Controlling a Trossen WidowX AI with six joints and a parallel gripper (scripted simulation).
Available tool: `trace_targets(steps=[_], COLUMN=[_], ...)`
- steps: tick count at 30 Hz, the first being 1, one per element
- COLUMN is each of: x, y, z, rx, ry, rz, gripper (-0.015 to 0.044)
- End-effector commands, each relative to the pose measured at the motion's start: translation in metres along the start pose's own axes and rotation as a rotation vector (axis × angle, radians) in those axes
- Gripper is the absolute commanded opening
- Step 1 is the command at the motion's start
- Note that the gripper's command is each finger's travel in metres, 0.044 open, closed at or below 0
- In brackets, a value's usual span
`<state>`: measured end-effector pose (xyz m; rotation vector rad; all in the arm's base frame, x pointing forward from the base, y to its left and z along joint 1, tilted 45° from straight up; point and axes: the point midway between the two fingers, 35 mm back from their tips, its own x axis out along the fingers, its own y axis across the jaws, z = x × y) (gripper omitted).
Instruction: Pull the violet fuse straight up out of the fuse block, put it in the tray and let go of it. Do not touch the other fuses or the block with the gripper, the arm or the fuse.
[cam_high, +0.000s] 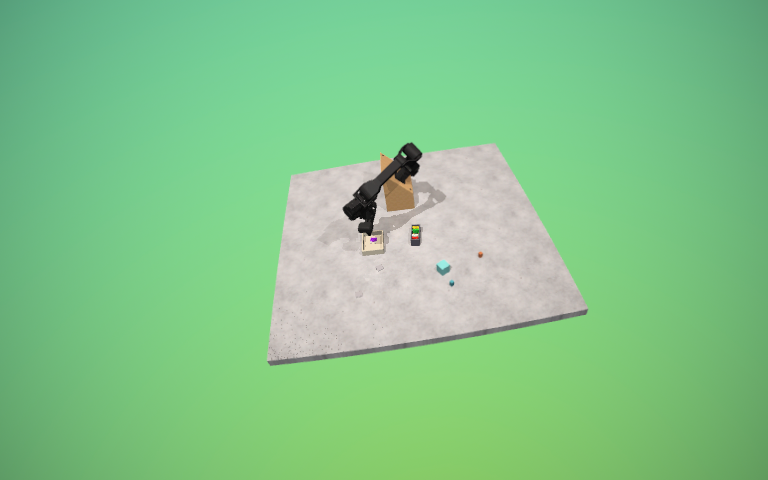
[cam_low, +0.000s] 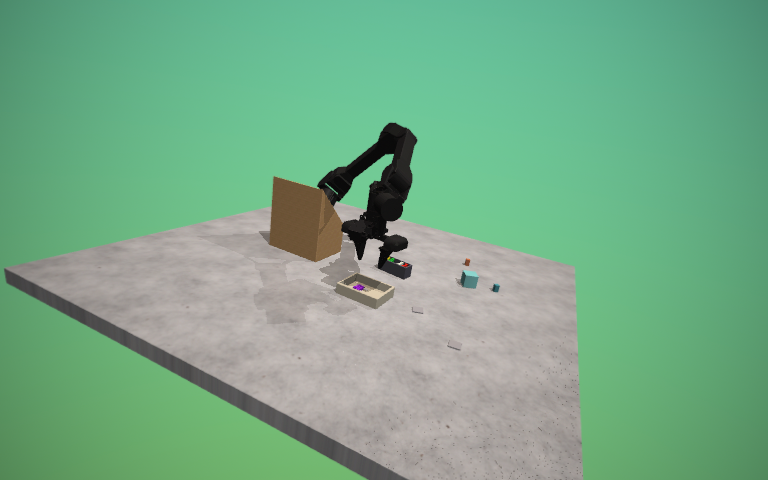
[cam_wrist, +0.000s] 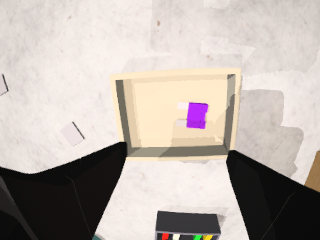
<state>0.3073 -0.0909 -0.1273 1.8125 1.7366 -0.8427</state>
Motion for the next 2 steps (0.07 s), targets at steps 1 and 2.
trace_targets(steps=[1, 2], x=[0.0001, 0.0001], y=[0.0000, 0.0000], z=[0.0000, 0.0000], rx=[0.000, 0.000], ry=[0.000, 0.000], rz=[0.000, 0.000], gripper=[0.0330, 0.0330])
